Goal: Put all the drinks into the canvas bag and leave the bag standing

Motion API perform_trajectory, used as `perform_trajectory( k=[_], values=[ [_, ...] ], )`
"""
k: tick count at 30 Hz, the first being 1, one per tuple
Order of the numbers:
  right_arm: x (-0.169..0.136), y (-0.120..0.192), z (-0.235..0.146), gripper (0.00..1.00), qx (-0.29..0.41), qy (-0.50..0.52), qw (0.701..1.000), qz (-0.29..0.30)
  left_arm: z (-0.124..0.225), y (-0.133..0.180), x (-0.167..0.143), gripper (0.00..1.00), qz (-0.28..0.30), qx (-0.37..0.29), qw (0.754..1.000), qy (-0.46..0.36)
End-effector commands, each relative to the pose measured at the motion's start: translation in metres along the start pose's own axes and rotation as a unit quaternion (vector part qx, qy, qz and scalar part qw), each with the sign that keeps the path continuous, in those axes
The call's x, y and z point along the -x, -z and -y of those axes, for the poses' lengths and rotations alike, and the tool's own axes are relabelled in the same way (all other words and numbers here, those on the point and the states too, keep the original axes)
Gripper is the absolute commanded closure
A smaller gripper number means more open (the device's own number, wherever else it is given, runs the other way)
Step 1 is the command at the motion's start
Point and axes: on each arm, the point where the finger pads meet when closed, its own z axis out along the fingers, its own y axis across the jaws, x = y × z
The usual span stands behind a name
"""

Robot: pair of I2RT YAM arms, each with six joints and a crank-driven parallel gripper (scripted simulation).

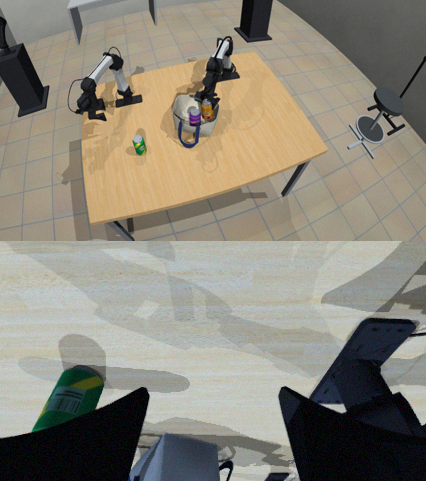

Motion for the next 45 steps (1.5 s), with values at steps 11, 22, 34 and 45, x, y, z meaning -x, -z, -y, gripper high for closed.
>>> perform_trajectory(
  k=[11, 22, 34, 45],
  values=[
    [0.006, 0.011, -0.003, 0.0, 0.019, -0.005, 0.999, 0.029, -0.009, 0.019, 0.041, 0.26, 0.101, 0.011, 0.995, -0.006],
    [0.006, 0.011, -0.003, 0.0, 0.019, -0.005, 0.999, 0.029, -0.009, -0.001, 0.03, 0.26, 0.095, 0.01, 0.995, -0.008],
    [0.006, 0.011, -0.003, 0.0, 0.019, -0.005, 0.999, 0.029, -0.005, -0.014, 0.026, 0.26, 0.095, 0.008, 0.995, -0.013],
    [0.006, 0.011, -0.003, 0.0, 0.019, -0.005, 0.999, 0.029, -0.003, -0.015, 0.023, 0.26, 0.09, 0.014, 0.996, -0.007]
  ],
)
